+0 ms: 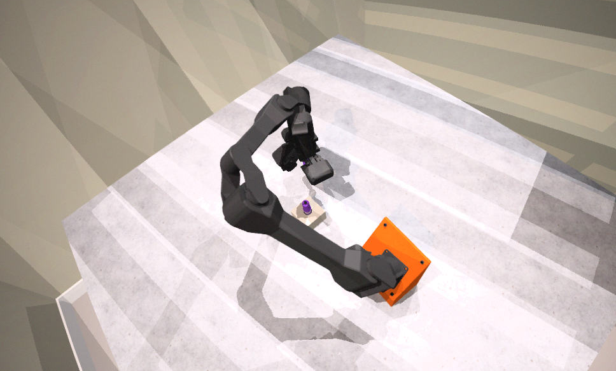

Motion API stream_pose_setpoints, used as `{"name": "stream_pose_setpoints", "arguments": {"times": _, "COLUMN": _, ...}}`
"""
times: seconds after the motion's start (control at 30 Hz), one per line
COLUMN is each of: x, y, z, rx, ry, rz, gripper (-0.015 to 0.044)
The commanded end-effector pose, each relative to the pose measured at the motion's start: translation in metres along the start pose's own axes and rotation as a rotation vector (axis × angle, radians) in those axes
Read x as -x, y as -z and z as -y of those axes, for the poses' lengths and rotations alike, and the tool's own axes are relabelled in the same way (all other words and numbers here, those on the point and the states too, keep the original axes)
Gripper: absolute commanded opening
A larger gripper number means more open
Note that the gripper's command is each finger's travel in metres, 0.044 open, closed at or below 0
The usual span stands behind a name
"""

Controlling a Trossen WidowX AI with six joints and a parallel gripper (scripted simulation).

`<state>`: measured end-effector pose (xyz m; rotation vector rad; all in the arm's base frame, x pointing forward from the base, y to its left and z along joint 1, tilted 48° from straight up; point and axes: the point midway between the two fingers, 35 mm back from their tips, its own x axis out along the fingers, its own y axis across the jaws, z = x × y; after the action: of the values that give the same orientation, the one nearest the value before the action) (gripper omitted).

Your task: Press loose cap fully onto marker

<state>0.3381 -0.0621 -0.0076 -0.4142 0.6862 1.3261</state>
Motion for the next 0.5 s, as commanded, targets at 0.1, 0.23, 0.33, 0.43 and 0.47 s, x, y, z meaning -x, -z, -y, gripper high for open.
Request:
{"name": "stream_pose_setpoints", "arguments": {"times": 0.1, "x": 0.011, "y": -0.014, "z": -0.016, "rx": 0.005, "ry": -0.001, "rz": -0.007, "gripper": 0.0000}}
{"name": "stream_pose_setpoints", "arguments": {"times": 0.23, "x": 0.016, "y": -0.020, "z": -0.025, "rx": 0.004, "ry": -0.001, "rz": -0.007, "gripper": 0.0000}}
{"name": "stream_pose_setpoints", "arguments": {"times": 0.33, "x": 0.019, "y": -0.025, "z": -0.032, "rx": 0.004, "ry": -0.002, "rz": -0.007, "gripper": 0.0000}}
{"name": "stream_pose_setpoints", "arguments": {"times": 0.43, "x": 0.022, "y": -0.030, "z": -0.039, "rx": 0.003, "ry": -0.002, "rz": -0.007, "gripper": 0.0000}}
{"name": "stream_pose_setpoints", "arguments": {"times": 0.47, "x": 0.023, "y": -0.032, "z": -0.041, "rx": 0.003, "ry": -0.002, "rz": -0.007, "gripper": 0.0000}}
